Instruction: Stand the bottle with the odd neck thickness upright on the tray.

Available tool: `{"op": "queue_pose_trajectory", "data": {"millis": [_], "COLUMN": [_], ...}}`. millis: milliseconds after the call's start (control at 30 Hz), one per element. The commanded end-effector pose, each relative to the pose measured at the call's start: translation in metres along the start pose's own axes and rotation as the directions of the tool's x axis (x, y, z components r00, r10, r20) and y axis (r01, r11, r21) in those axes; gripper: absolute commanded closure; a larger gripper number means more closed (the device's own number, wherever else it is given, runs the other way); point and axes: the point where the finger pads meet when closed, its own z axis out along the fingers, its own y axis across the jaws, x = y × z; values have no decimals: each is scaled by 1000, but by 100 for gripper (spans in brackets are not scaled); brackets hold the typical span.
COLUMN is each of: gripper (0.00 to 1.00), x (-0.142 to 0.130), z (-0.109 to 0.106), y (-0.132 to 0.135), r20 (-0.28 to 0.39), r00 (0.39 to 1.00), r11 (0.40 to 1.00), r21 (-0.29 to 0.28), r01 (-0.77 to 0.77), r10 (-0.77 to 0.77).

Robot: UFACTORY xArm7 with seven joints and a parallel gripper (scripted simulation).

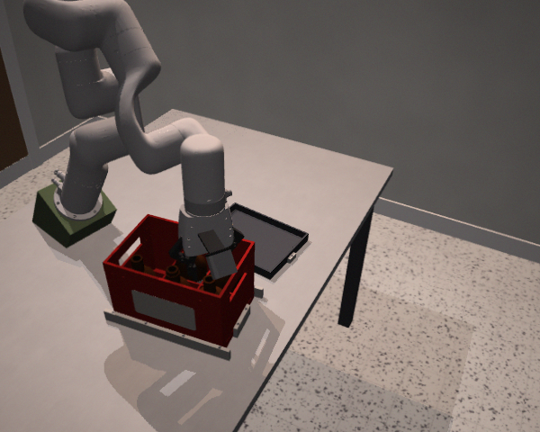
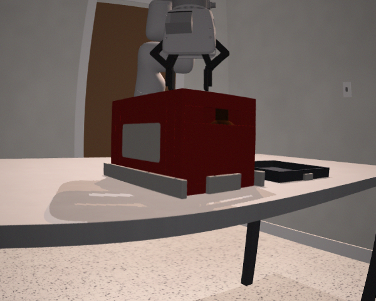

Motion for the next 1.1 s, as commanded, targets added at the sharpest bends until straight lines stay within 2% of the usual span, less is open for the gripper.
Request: {"op": "queue_pose_trajectory", "data": {"millis": [0, 1067], "gripper": [35, 35], "x": [2, 2], "z": [-1, 3], "y": [-1, -1], "r20": [-4, -4], "r00": [1000, 1000], "r11": [1000, 1000], "r21": [2, 2], "r01": [0, 0], "r10": [0, 0]}}
